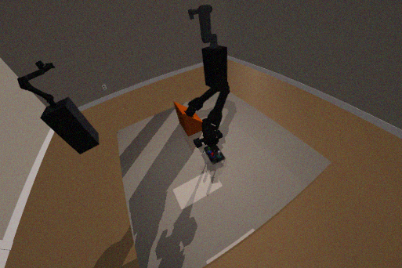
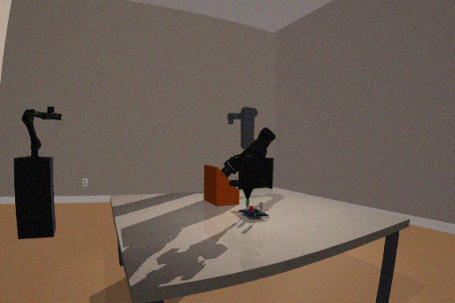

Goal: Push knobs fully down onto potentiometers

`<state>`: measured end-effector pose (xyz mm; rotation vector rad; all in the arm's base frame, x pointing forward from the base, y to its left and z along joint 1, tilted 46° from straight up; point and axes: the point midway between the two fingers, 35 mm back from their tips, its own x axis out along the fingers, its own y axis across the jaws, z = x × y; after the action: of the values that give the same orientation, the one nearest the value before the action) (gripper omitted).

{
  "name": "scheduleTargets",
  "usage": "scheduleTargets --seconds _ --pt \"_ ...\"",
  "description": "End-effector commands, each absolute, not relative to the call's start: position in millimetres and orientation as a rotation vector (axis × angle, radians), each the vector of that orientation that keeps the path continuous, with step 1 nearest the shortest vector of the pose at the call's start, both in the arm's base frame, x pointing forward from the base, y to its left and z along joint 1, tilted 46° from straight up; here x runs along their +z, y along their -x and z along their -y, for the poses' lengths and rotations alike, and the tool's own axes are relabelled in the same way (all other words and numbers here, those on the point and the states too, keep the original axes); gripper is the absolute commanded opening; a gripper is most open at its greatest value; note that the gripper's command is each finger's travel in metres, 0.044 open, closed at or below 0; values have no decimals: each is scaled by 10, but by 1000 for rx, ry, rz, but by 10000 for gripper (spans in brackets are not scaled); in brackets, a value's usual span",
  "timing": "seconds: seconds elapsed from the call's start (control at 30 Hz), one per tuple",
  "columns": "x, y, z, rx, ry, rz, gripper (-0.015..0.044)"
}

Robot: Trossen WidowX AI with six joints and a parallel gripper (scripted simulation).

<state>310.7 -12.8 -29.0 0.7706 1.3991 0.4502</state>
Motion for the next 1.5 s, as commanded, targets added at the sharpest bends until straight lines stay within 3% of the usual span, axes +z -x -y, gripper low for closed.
scheduleTargets --seconds 0.0,1.47 --pt "-298 -3109 116 450 -778 -1399 0" --pt "-369 -3123 43 451 -778 -1399 0"
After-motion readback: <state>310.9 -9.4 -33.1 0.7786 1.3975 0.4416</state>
